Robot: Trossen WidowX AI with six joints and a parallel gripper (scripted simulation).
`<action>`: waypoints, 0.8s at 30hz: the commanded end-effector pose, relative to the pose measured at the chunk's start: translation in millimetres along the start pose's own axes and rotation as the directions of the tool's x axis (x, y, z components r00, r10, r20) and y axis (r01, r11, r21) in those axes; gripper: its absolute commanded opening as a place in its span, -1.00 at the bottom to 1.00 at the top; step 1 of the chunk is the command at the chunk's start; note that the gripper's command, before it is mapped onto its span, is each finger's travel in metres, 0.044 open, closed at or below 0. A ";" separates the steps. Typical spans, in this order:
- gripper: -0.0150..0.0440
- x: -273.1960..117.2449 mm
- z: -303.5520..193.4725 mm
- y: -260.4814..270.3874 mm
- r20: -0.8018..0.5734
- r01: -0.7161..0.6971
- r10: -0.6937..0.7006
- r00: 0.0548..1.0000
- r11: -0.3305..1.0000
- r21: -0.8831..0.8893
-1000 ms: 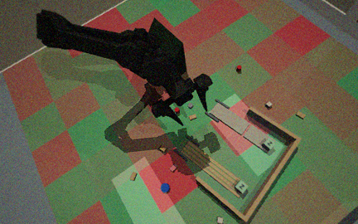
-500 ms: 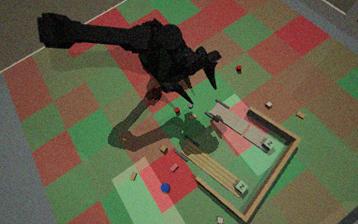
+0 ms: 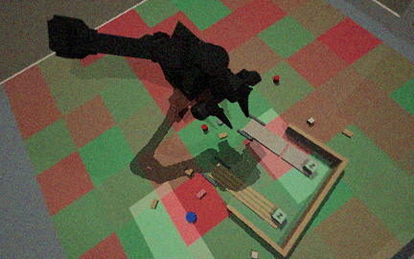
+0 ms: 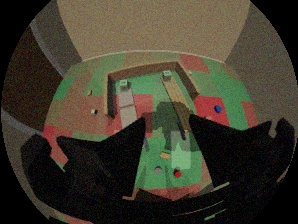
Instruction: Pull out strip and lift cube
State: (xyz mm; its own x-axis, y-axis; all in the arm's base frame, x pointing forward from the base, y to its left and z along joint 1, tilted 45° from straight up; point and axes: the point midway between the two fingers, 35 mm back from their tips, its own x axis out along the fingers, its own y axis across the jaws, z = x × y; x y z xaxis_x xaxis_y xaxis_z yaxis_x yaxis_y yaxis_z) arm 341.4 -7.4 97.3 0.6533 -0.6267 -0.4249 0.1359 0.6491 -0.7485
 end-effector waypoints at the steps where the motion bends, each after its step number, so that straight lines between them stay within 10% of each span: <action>1: 0.06 24.4 8.8 -13.5 -0.116 -0.007 0.002 0.993 0.999 -0.041; 7: -0.47 65.5 6.2 -41.9 -0.345 -0.058 0.015 0.938 0.992 -0.114; 24: -0.49 115.2 -31.3 -104.9 -0.710 -0.217 0.066 0.701 0.968 -0.125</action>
State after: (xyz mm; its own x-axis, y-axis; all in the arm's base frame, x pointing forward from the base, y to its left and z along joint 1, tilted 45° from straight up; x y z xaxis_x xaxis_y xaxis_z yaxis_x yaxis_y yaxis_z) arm 376.9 -162.3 110.1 -0.0608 -0.7082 -0.7034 -0.1020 0.7054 -0.7014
